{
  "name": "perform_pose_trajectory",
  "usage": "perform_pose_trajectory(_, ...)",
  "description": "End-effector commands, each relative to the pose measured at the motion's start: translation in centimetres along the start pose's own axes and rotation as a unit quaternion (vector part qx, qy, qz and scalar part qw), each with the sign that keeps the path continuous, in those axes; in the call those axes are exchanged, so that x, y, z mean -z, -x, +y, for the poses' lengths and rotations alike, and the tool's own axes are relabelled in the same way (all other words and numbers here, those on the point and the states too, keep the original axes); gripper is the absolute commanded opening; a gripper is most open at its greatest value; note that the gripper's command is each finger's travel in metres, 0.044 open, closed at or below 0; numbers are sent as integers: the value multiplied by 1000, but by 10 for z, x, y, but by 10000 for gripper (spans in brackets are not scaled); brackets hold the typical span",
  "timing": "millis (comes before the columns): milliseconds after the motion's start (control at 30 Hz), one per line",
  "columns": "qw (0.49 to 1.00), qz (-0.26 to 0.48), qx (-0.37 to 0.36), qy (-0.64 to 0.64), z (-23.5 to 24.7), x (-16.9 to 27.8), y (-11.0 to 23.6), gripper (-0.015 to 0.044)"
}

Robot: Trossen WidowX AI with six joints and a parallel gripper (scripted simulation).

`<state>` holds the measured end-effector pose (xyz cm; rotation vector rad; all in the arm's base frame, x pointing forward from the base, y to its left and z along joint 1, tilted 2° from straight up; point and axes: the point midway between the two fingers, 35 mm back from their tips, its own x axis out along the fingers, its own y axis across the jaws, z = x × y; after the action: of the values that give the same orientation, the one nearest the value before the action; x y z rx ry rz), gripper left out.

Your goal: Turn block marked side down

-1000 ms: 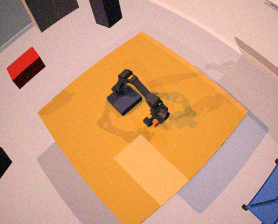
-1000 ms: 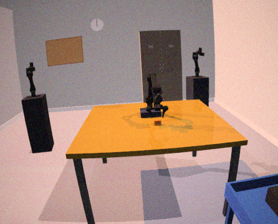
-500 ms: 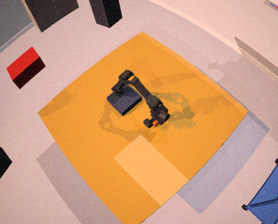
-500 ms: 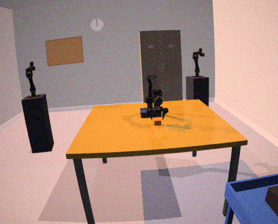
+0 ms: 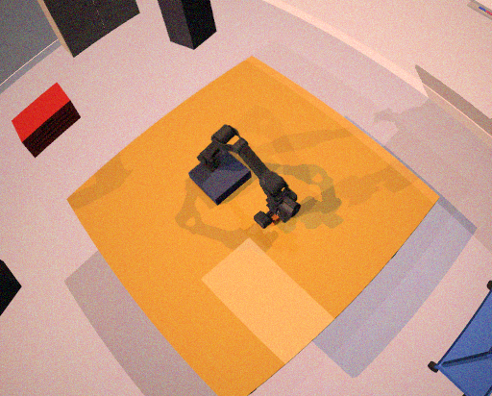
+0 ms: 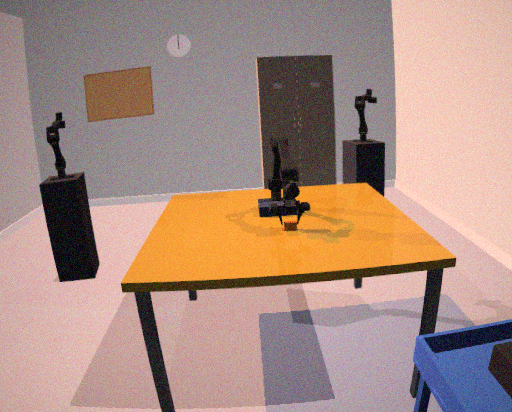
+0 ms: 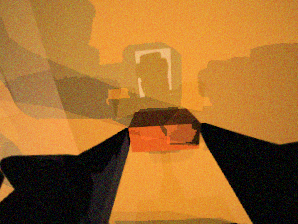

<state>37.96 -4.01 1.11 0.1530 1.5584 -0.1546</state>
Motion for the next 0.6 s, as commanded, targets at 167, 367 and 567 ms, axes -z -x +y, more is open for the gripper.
perform_pose_trajectory(167,1000,1,-2,2,1,1,-2,236)
perform_pose_trajectory(367,1000,1,-2,2,1,1,-2,196)
perform_pose_trajectory(567,1000,1,-2,2,1,1,-2,156)
